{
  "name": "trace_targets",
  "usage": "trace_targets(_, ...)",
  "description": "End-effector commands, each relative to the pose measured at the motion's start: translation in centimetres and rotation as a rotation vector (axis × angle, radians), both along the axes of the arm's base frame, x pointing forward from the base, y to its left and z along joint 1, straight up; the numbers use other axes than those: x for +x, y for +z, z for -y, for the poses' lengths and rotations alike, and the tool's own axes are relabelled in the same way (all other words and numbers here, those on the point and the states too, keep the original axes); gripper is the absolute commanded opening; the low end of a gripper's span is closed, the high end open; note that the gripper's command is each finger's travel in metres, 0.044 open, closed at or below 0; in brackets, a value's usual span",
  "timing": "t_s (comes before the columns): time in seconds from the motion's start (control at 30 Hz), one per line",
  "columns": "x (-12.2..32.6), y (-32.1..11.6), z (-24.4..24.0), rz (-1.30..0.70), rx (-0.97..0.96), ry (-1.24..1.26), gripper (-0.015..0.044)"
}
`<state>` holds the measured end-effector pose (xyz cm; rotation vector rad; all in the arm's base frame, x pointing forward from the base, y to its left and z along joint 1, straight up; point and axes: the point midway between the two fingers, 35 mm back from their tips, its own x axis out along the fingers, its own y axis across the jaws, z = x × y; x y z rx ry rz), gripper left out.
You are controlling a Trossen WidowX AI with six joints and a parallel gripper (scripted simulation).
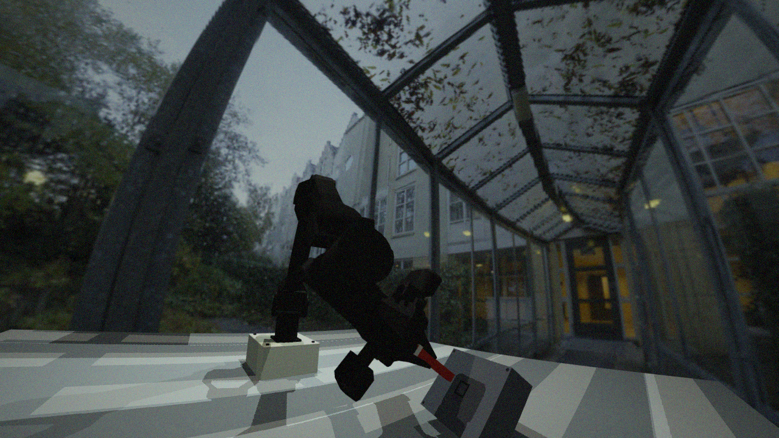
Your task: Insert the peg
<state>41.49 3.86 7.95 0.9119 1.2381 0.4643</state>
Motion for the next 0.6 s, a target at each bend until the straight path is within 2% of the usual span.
trace_targets(0.0,0.1,-0.5,-0.4,-0.01,0.007,0.0,0.0)
trace_targets(0.57,0.5,-1.7,-1.7,-0.009,0.008,-0.001,0.0)
